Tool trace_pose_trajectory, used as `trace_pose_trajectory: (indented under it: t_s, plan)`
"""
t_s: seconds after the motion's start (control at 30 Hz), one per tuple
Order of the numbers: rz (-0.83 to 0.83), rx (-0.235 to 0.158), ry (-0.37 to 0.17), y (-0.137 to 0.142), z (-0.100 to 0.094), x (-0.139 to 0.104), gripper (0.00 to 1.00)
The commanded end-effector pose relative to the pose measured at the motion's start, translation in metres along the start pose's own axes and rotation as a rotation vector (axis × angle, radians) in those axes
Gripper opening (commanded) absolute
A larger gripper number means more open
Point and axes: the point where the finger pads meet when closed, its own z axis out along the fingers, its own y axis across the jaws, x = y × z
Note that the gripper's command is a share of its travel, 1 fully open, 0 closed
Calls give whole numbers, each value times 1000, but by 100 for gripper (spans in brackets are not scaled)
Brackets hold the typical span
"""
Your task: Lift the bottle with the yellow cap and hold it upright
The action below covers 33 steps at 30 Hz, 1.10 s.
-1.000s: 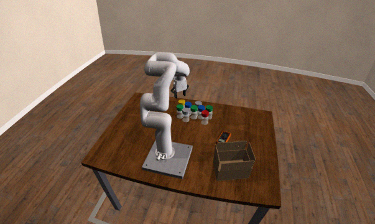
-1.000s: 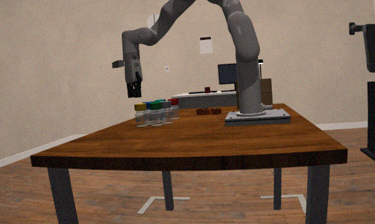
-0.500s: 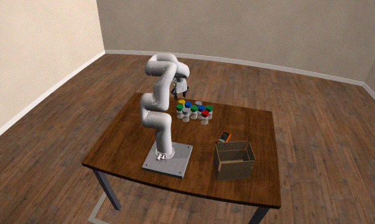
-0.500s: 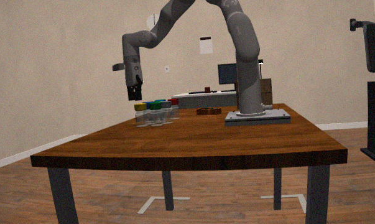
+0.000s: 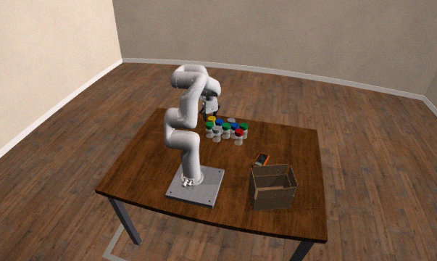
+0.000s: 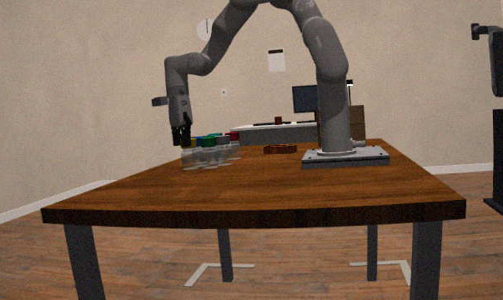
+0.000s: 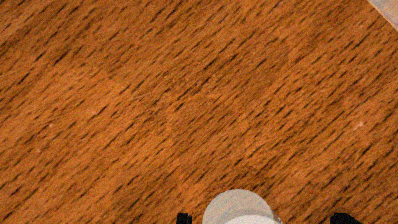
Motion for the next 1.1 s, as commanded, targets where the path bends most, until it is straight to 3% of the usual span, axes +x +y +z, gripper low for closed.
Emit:
trace_pose_trajectory:
  t_s: [0.0,0.47,1.07]
  plan:
    - [0,-6,3,1,9,2,79]
    - [0,-7,3,2,35,2,79]
    - [0,-5,5,2,36,-2,79]
